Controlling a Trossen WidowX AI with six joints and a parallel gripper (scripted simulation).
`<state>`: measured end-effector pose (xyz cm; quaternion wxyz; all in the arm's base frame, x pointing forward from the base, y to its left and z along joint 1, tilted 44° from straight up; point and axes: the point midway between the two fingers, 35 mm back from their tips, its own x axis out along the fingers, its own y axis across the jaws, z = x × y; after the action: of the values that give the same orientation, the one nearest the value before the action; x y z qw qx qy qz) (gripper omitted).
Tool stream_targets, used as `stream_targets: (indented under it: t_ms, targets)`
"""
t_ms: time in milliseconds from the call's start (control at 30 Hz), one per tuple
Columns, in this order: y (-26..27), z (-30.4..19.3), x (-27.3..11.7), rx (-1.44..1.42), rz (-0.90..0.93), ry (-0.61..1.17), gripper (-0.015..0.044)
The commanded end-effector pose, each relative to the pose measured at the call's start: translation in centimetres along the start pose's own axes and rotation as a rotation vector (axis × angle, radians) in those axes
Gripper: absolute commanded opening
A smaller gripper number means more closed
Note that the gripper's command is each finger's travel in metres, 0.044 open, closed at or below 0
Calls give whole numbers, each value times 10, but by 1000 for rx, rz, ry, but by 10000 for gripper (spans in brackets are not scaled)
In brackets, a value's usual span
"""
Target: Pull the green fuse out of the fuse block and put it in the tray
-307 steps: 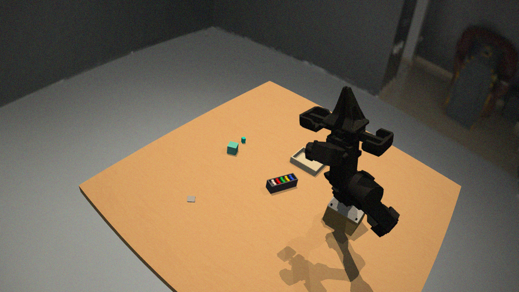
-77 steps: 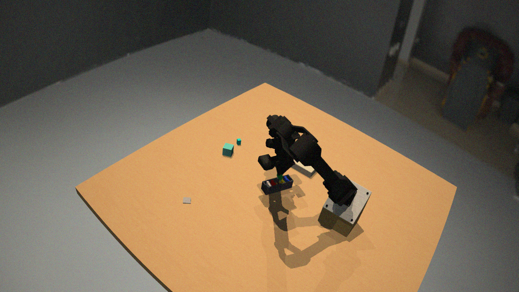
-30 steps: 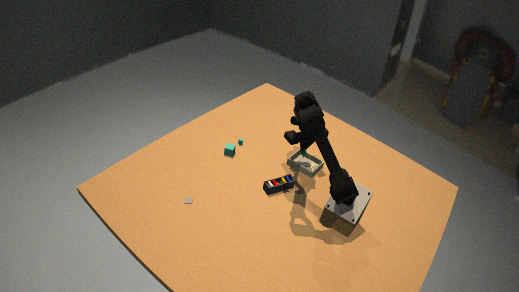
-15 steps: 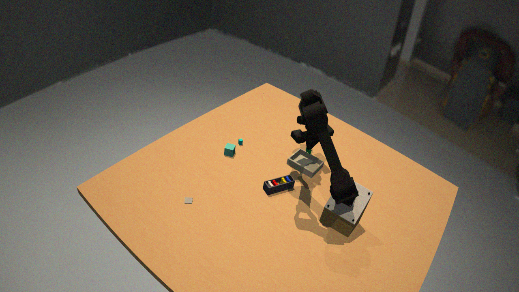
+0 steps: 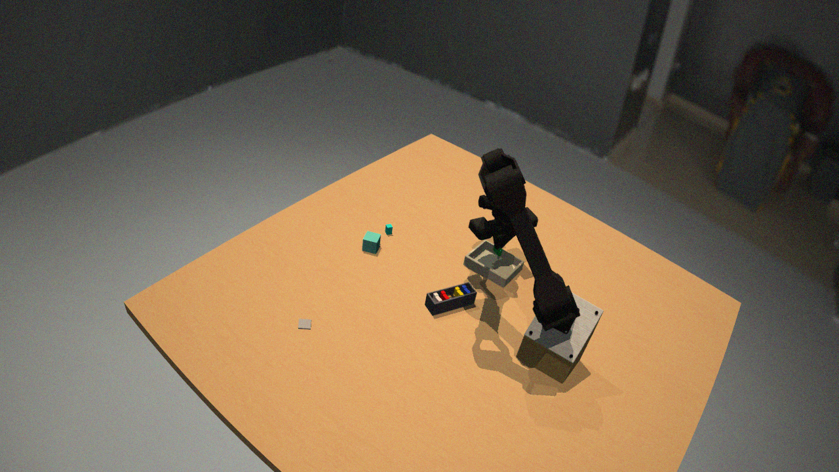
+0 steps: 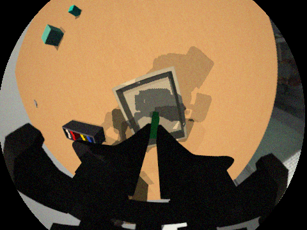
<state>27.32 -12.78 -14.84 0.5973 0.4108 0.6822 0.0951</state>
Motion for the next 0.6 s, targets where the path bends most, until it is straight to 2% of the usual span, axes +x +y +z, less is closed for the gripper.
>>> stream_targets:
  t_ms: [0, 133, 567]
  targets:
    - [1, -1, 7, 4, 6, -1, 0]
    - [1, -1, 11, 4, 7, -1, 0]
    - [0, 0, 5, 1, 1, 1, 330]
